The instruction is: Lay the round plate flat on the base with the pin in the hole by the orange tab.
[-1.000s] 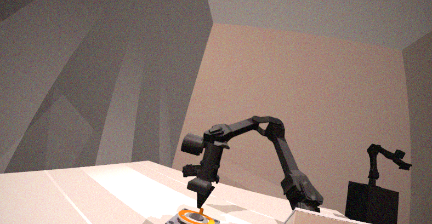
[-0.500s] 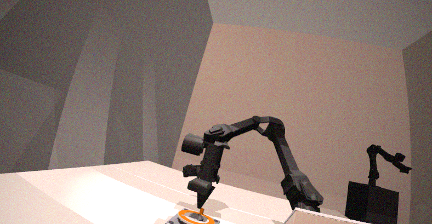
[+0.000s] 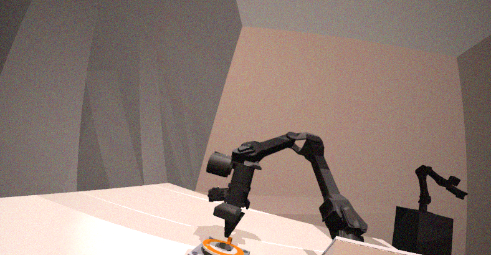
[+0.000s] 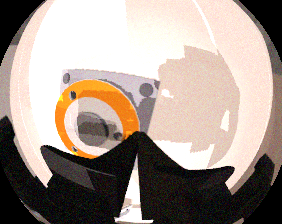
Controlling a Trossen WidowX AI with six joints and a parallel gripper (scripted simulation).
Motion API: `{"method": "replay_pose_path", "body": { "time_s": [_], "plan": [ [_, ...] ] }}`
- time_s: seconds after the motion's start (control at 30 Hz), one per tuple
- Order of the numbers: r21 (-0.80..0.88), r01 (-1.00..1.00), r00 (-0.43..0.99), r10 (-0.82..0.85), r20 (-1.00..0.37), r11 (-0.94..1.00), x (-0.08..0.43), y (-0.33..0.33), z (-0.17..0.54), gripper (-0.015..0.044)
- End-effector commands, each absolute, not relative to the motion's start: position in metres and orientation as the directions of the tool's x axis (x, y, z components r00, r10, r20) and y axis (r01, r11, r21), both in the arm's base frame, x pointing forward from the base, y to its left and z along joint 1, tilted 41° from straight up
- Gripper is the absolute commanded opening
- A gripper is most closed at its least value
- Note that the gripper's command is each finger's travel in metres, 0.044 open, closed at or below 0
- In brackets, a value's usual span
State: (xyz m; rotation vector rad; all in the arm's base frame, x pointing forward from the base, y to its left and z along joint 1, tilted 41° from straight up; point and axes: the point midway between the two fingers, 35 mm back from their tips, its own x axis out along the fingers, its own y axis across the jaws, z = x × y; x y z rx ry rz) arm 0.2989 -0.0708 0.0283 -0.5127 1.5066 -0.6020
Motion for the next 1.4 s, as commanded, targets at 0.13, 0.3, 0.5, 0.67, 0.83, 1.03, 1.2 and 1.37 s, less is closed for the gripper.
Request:
{"method": "replay_pose_path", "body": {
  "time_s": [0.13,0.3,0.5,0.67,0.83,1.03,1.2,1.37],
  "plan": [
    [-0.657,0.035,-0.047,-0.655,-0.754,0.753,0.2916,-0.0719,0.0256,0.0],
    [-0.657,0.035,-0.047,-0.655,-0.754,0.753,0.2912,-0.0719,0.0256,0.0],
    [-0.657,0.034,-0.047,-0.655,-0.754,0.753,0.2909,-0.0718,0.0255,0.0],
    [-0.657,0.034,-0.047,-0.655,-0.754,0.753,0.2906,-0.0718,0.0255,0.0],
    [-0.657,0.034,-0.047,-0.655,-0.754,0.753,0.2902,-0.0718,0.0255,0.0],
    [-0.657,0.034,-0.047,-0.655,-0.754,0.754,0.2898,-0.0717,0.0255,0.0],
    [-0.657,0.034,-0.047,-0.655,-0.754,0.754,0.2892,-0.0716,0.0255,0.0],
    [-0.657,0.034,-0.047,-0.655,-0.754,0.754,0.2884,-0.0715,0.0255,0.0]
  ]
}}
